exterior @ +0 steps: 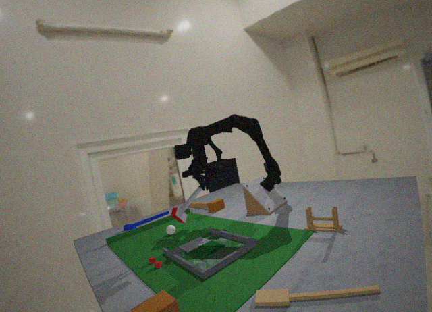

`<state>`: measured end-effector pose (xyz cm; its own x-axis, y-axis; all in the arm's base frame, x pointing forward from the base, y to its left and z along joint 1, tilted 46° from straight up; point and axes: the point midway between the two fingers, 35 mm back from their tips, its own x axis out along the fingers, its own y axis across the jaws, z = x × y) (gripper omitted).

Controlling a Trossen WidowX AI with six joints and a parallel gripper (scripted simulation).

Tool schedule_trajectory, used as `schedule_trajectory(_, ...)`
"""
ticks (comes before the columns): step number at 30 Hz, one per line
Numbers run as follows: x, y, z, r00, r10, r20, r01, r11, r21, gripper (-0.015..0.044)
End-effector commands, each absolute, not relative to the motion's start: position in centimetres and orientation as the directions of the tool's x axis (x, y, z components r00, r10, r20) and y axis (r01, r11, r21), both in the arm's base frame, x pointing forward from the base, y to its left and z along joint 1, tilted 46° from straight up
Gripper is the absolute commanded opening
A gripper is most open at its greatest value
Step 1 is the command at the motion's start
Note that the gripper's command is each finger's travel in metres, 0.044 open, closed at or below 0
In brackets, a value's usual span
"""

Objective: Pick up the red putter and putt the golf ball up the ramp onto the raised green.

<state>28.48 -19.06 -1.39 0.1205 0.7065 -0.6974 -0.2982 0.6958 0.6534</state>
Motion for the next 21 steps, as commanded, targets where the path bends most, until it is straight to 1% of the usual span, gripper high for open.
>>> schedule_trajectory(1,27.7,-21.1,-3.1,0.128,0.696,-0.706,-0.218,0.714,0.665,0.0)
schedule_trajectory(17,22.2,-26.2,-11.2,0.102,0.699,-0.708,0.122,0.698,0.706,0.0)
schedule_trajectory(21,21.5,-26.5,-12.0,0.099,0.7,-0.707,0.152,0.691,0.706,0.0)
